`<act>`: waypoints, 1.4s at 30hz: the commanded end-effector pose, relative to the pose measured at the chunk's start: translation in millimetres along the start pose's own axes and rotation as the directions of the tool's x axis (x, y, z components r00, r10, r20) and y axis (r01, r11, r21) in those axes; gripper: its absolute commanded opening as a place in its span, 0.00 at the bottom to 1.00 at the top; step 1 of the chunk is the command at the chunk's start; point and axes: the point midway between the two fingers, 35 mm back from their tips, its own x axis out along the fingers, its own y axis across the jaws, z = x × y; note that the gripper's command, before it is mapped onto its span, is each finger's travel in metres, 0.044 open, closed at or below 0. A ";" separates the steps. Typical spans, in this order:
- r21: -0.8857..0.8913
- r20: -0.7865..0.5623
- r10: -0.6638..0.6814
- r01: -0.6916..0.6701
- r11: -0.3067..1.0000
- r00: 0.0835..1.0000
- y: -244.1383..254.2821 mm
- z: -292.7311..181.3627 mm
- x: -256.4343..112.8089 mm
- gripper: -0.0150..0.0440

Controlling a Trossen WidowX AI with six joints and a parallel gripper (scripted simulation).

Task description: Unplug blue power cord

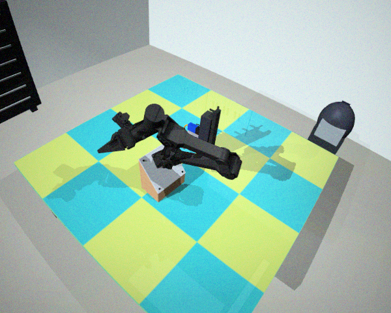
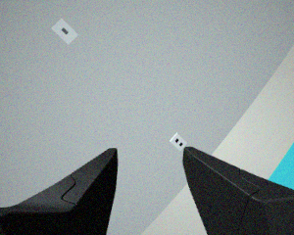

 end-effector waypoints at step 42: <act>-0.154 -0.709 -0.696 0.939 0.309 0.113 -362.6 -29.1 -437.3 0.53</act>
